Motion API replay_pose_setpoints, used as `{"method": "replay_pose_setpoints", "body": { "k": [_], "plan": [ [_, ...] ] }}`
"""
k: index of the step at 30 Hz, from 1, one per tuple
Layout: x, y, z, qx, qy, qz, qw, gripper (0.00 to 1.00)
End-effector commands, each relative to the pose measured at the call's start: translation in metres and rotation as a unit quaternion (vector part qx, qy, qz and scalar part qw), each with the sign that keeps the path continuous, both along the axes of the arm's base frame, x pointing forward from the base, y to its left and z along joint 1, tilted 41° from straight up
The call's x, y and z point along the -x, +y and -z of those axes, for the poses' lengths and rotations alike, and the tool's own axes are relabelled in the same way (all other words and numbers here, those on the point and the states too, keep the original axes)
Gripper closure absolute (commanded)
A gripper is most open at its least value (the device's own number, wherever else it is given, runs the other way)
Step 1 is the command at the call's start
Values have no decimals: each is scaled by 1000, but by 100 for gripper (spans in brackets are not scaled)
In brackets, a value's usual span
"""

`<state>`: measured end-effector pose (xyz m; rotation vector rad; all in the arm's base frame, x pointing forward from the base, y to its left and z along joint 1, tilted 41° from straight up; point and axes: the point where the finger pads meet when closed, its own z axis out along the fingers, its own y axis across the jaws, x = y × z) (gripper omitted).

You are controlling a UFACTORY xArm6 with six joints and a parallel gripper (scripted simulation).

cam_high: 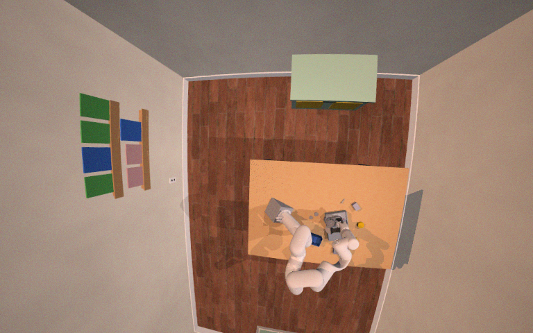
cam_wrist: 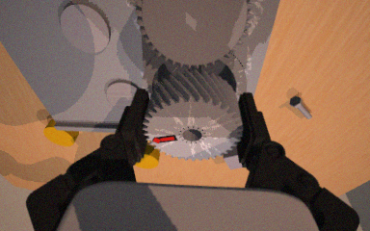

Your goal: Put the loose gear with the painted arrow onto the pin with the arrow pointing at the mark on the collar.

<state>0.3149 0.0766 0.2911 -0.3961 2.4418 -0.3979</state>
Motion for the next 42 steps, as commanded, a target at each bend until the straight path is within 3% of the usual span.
{"method": "replay_pose_setpoints", "body": {
  "k": [1,20,21,42],
  "plan": [
    [0,0,-1,-1,-2,0,1000,100],
    [-1,0,-1,-1,-2,0,1000,100],
    [-1,0,-1,-1,-2,0,1000,0],
    [-1,0,-1,-1,-2,0,1000,0]
  ]
}}
